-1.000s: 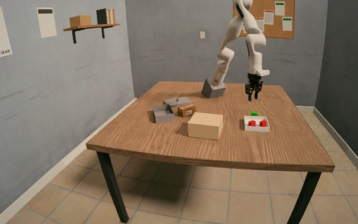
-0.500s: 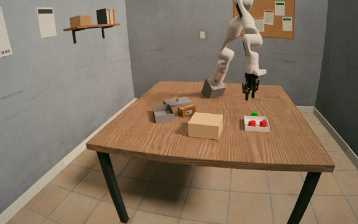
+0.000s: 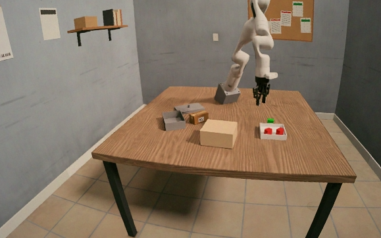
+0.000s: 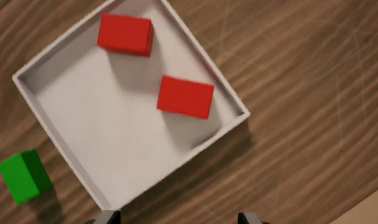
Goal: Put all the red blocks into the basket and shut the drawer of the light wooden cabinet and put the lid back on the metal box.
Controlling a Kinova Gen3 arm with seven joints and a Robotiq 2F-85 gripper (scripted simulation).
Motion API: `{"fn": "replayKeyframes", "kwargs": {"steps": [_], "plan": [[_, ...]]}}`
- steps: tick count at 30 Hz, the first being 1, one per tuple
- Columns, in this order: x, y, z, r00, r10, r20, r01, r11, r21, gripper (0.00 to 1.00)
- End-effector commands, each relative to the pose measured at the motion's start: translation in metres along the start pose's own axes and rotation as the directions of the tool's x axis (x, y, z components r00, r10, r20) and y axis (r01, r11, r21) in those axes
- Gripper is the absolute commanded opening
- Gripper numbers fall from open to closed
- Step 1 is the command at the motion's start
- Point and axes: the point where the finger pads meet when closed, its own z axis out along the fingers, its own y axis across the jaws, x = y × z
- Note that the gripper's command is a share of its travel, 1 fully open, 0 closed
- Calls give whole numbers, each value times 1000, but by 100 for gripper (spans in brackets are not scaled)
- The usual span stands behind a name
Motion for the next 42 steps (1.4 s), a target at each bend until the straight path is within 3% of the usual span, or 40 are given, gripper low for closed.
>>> {"fn": "replayKeyframes", "kwargs": {"steps": [1,29,42], "plan": [[-12,4,-2,1000,-17,-4,17,1000,-10,61],[-108,12,-2,975,-220,0,220,975,-12,61],[-169,13,-1,940,-342,-4,342,940,3,61]]}}
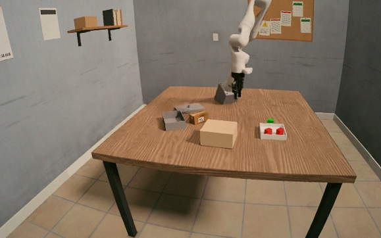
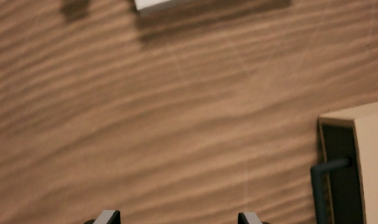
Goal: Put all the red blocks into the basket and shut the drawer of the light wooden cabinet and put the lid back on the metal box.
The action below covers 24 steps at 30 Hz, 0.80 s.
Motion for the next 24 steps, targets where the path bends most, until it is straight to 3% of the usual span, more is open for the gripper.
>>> {"fn": "replayKeyframes", "kwargs": {"steps": [1,24], "plan": [[-19,-9,2,1000,-25,-13,25,1000,10,61],[-106,-30,1,977,-212,-13,212,977,2,61]]}}
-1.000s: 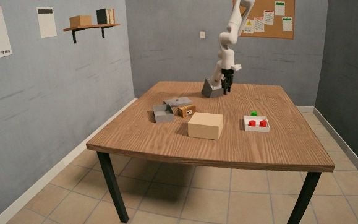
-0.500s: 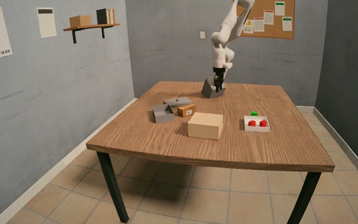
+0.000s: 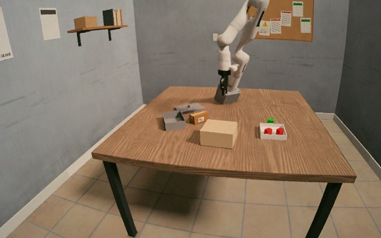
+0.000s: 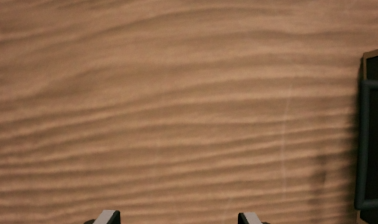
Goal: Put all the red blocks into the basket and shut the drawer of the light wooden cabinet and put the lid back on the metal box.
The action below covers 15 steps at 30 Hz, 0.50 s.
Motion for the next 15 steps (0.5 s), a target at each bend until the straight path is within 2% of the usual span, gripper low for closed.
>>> {"fn": "replayKeyframes", "kwargs": {"steps": [1,12,15], "plan": [[-15,-12,2,1000,-15,-15,15,1000,3,61],[-62,-33,1,991,-131,-12,131,991,-3,61],[-65,-35,1,989,-144,-13,144,990,-3,61]]}}
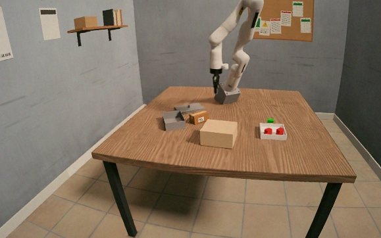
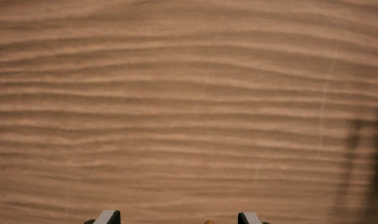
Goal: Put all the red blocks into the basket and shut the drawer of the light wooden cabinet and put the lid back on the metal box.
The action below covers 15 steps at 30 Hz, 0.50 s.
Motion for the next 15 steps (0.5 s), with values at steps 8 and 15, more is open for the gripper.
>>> {"fn": "replayKeyframes", "kwargs": {"steps": [8,15], "plan": [[-41,-28,2,996,-86,-13,86,996,-8,61],[-65,-46,3,988,-154,-13,154,988,-5,61]]}}
